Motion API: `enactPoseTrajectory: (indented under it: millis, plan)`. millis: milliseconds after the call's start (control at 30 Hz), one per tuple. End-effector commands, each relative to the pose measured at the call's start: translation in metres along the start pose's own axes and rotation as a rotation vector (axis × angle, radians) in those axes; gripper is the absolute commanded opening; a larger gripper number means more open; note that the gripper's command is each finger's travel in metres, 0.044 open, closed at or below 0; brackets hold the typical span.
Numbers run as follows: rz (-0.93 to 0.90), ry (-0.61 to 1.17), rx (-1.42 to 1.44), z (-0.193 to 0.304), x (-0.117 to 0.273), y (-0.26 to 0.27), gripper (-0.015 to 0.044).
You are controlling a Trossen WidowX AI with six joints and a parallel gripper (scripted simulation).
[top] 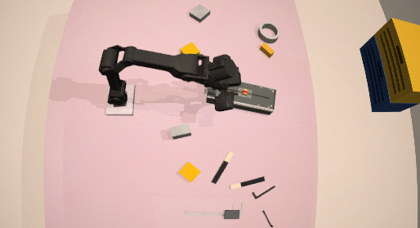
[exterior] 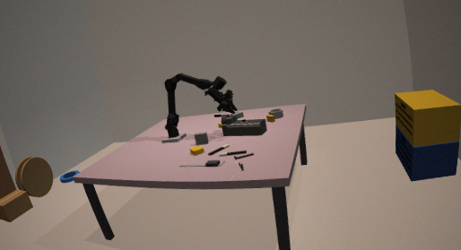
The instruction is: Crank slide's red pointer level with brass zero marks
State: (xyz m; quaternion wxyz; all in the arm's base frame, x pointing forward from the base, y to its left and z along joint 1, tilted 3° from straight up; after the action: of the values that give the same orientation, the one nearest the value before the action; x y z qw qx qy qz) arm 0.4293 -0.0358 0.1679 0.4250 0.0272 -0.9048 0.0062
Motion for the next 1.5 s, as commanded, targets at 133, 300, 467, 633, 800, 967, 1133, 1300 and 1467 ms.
enactPoseTrajectory:
  millis: [133,300,467,633,800,967,1133,1300,1467]
  plan:
    - [0.001,0.0,0.0,0.0,0.0,-0.0001,0.044]
    - [0.001,0.0,0.0,0.0,0.0,-0.0001,0.0309]
    - [0.001,0.0,0.0,0.0,0.0,-0.0001,0.0177]
    - [0.001,0.0,0.0,0.0,0.0,-0.0001,0.0046]
    - [0.001,0.0,0.0,0.0,0.0,-0.0001,0.0]
    - [0.001,0.0,0.0,0.0,0.0,-0.0001,0.0]
    - [0.0,0.0,0.0,0.0,0.0,0.0,0.0]
    - [0.0,0.0,0.0,0.0,0.0,0.0,0.0]
    - [0.0,0.0,0.0,0.0,0.0,0.0,0.0026]
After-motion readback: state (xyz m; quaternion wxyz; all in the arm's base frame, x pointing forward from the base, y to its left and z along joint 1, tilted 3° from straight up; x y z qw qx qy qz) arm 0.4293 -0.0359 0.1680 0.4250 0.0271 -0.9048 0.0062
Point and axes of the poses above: the point midway between the two fingers, 35 mm back from their tips, its own x axis back along the fingers, its own y axis across the jaws, z = x × y, the point moved 3 cm from there along x, back along the fingers, and after that the axes turned 7 degrees about x, right-handed, at the moved point
